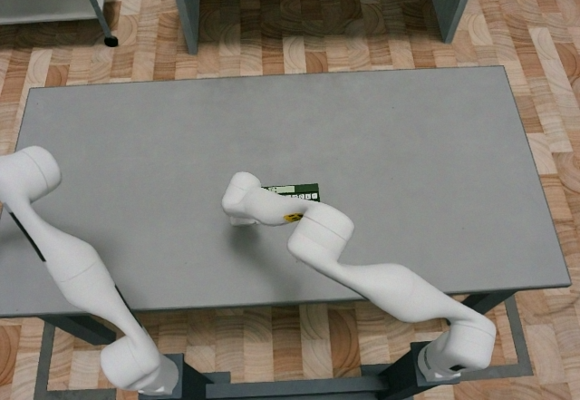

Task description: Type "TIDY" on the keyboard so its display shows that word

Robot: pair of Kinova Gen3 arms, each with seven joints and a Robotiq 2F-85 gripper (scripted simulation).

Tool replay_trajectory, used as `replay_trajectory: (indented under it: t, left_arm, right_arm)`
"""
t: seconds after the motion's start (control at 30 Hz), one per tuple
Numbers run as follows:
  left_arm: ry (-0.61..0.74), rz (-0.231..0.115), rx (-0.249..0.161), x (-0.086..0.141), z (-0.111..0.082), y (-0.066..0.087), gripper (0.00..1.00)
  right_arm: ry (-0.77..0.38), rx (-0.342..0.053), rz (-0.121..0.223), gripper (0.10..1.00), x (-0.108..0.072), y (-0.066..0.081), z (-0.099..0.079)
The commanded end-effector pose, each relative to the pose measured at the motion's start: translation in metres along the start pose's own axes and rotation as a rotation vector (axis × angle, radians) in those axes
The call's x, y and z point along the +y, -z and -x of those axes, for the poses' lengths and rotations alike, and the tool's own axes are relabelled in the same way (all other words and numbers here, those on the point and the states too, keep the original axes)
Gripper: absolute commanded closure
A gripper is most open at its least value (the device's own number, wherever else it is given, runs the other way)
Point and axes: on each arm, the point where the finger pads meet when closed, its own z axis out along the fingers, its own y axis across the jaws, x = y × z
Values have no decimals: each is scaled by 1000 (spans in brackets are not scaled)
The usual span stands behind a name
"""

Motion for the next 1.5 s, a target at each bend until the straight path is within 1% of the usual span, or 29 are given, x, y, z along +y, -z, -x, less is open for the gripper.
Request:
replay_trajectory:
  t: [0.0, 0.17, 0.27, 0.37, 0.43, 0.47, 0.83, 0.93, 1.0, 1.03, 1.13, 1.3, 1.47]
  left_arm:
    - [24, -28, 35, -3, -19, -6, 1]
    - [46, -52, 58, -7, -32, -11, 1]
    - [60, -66, 71, -9, -40, -14, 1]
    - [73, -80, 84, -12, -48, -17, 1]
    - [73, -80, 84, -12, -48, -17, 1]
    - [86, -94, 96, -14, -55, -19, 1]
    - [136, -146, 144, -24, -83, -27, 1]
    - [151, -162, 158, -27, -91, -30, 1]
    - [151, -162, 158, -27, -91, -30, 1]
    - [165, -176, 171, -30, -98, -31, 1]
    - [178, -189, 182, -33, -105, -33, 1]
    - [204, -216, 206, -39, -118, -35, 1]
    - [231, -243, 229, -44, -131, -38, 1]
  right_arm:
    - [2, -1, 2, 1000, 1, 9, 6]
    - [2, 0, 0, 1000, 0, 10, 6]
    - [2, -4, 7, 1000, -1, 10, 5]
    - [2, -4, 7, 1000, -7, 11, 3]
    - [2, -4, 7, 1000, -7, 11, 3]
    - [2, -4, 7, 1000, -10, 12, 1]
    - [1, -4, 7, 1000, -55, 21, -20]
    - [1, -4, 7, 1000, -64, 23, -25]
    - [1, -4, 7, 1000, -64, 23, -25]
    - [1, -4, 7, 1000, -67, 24, -26]
    - [1, -4, 7, 1000, -70, 25, -28]
    - [1, -4, 6, 1000, -71, 25, -28]
    - [1, -2, 2, 1000, -72, 19, -31]
